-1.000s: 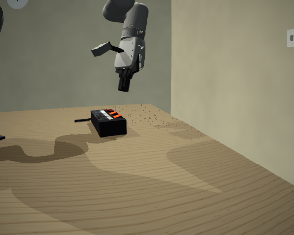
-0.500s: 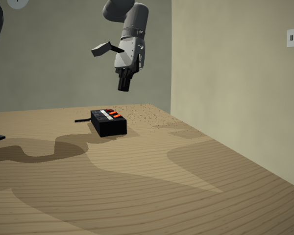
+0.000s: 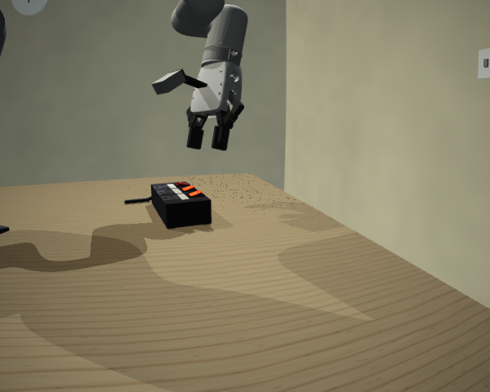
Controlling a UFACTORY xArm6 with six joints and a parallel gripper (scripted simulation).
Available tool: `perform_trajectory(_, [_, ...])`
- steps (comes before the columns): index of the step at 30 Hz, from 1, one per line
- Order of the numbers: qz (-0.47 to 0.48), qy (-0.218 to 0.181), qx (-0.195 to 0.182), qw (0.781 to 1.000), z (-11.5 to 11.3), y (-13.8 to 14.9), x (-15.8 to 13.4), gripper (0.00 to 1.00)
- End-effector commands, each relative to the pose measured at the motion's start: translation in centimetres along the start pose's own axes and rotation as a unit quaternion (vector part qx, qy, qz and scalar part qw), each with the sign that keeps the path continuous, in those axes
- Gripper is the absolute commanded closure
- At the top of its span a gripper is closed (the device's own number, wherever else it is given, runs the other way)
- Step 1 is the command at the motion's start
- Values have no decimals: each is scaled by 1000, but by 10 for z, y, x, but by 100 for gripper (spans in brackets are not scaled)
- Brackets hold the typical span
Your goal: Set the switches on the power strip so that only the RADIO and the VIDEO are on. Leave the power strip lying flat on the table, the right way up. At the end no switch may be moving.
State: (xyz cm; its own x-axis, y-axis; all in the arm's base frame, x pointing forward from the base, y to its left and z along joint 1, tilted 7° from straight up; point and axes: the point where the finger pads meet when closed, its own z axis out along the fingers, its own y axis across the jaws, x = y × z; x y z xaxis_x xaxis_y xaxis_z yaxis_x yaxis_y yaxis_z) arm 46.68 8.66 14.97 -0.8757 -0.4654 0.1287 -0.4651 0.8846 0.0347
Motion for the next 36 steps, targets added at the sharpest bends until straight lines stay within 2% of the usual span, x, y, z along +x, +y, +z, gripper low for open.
perform_trajectory(1, [0,-2,1,1000,-2,0,-1,0])
perform_trajectory(17, [0,-1,1,1000,-2,0,-1,0])
perform_trajectory(20, [-23,35,7,999,-9,2,8,0])
perform_trajectory(22, [-23,35,7,999,-9,2,8,0])
perform_trajectory(24, [-50,87,18,995,-22,3,23,0])
perform_trajectory(25, [-50,87,18,995,-22,3,23,0])
perform_trajectory(26, [-63,115,23,991,-30,3,31,0])
perform_trajectory(27, [-63,115,23,991,-30,3,31,0])
perform_trajectory(28, [-72,139,28,987,-37,3,38,0])
perform_trajectory(29, [-72,139,28,987,-37,3,38,0])
perform_trajectory(31, [-83,170,35,981,-48,3,48,0])
perform_trajectory(36, [-85,177,36,980,-50,2,50,0])
